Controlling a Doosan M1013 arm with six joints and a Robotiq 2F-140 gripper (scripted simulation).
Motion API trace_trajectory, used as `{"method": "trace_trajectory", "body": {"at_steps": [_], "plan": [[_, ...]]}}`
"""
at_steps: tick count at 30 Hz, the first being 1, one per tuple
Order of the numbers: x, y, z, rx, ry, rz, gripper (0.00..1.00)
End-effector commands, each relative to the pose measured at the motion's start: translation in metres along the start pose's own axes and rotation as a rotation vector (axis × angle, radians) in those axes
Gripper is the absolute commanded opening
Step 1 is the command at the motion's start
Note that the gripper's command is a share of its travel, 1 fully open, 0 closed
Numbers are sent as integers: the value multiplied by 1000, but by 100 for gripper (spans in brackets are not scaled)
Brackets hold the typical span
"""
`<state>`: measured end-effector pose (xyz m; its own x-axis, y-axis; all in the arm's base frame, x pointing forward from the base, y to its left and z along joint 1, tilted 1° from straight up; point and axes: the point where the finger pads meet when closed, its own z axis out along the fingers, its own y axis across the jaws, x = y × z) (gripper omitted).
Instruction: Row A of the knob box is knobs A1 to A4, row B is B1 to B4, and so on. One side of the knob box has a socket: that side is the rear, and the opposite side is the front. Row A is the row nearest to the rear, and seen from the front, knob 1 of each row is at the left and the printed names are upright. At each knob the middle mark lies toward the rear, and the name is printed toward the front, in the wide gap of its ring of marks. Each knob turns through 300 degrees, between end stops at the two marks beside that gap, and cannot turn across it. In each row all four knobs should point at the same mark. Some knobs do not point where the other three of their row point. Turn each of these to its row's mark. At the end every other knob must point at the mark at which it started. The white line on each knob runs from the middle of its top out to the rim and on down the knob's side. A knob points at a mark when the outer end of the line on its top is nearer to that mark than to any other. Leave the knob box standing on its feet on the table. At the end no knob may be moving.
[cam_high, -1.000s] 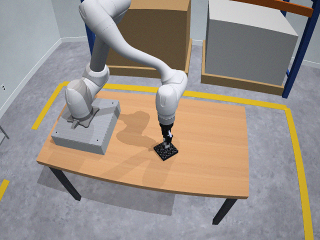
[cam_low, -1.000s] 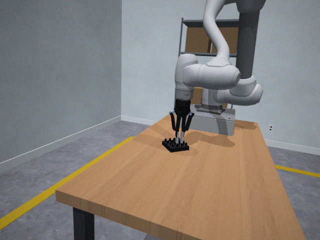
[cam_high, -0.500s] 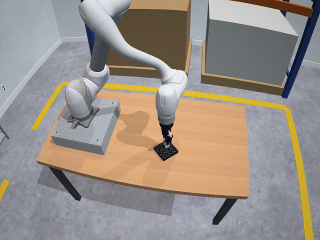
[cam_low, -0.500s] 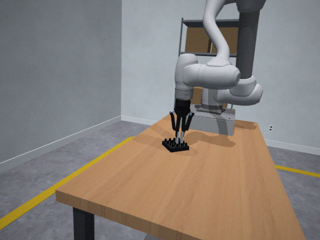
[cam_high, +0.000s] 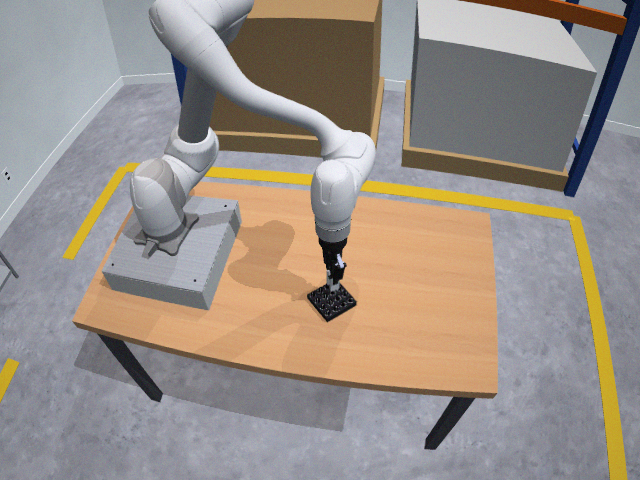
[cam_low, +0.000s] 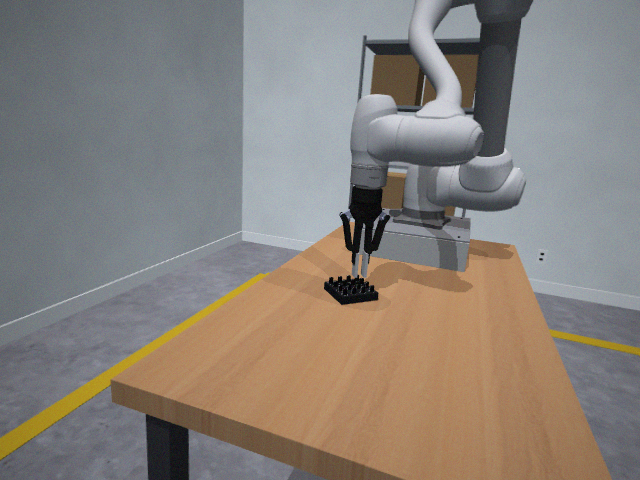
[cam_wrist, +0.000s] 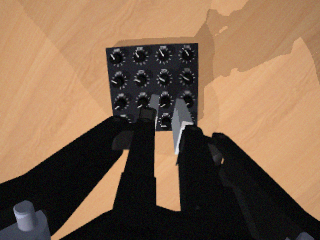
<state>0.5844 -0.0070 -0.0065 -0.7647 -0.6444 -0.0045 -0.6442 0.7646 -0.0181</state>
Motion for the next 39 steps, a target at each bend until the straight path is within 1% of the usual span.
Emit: {"method": "trace_trajectory", "body": {"at_steps": [1,17,18,23,27,31,38,39], "plan": [[0,0,-7,0,0,0,12],[0,0,-9,0,0,0,12],[0,0,-10,0,0,0,100],[0,0,-11,0,0,0,100],[0,0,-20,0,0,0,100],[0,0,-39,0,0,0,100],[0,0,-80,0,0,0,100],[0,0,-80,0,0,0,100]]}}
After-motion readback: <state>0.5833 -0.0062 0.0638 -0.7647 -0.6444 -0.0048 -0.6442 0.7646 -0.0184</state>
